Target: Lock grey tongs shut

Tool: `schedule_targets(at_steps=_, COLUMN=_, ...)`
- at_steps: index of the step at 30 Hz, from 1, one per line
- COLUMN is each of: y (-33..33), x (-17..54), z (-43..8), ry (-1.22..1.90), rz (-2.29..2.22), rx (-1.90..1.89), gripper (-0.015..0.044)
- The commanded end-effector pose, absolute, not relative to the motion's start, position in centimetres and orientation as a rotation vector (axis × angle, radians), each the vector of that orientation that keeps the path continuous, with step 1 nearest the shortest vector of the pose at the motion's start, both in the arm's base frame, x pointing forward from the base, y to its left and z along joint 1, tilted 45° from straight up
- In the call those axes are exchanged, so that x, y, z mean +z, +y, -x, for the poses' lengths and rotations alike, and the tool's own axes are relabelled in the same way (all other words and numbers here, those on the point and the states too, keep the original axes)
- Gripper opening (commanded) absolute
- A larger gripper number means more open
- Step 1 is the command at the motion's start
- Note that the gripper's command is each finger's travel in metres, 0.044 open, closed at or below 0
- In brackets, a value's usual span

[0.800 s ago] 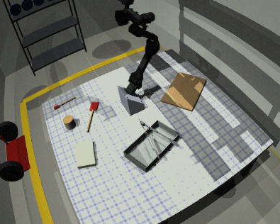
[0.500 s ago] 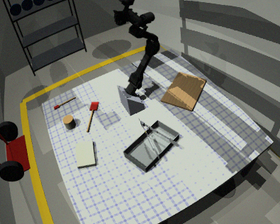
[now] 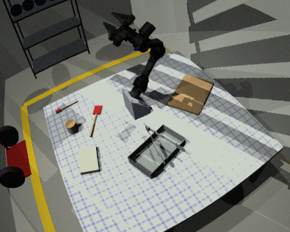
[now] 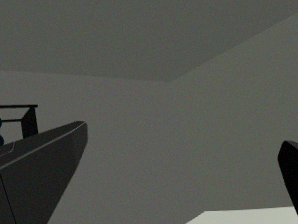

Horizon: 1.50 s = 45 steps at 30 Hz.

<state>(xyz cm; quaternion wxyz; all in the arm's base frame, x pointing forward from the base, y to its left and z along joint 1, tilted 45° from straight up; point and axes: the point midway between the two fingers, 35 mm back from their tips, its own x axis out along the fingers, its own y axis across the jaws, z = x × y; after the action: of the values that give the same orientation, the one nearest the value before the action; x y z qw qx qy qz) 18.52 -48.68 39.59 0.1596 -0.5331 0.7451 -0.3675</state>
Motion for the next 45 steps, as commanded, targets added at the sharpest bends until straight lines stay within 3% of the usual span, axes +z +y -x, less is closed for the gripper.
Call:
schedule_targets(at_steps=1, y=-48.9, x=36.3, z=-22.4, ry=1.979, rz=1.595, rx=-0.932, gripper=0.0440)
schedule_targets(at_steps=12, y=-46.4, x=25.4, z=-32.9, ry=1.568, rz=1.614, rx=-0.521, gripper=0.0440)
schedule_targets(at_steps=23, y=-36.3, x=11.9, z=-40.3, ry=1.255, rz=1.251, rx=0.019, gripper=0.0440)
schedule_targets(at_steps=34, y=-20.3, x=2.3, z=-40.6, ry=1.198, rz=0.537, rx=0.491, gripper=0.0440)
schedule_targets(at_steps=45, y=-4.8, x=1.3, z=-36.0, ry=1.424, rz=-0.393, rx=0.741, gripper=0.0440)
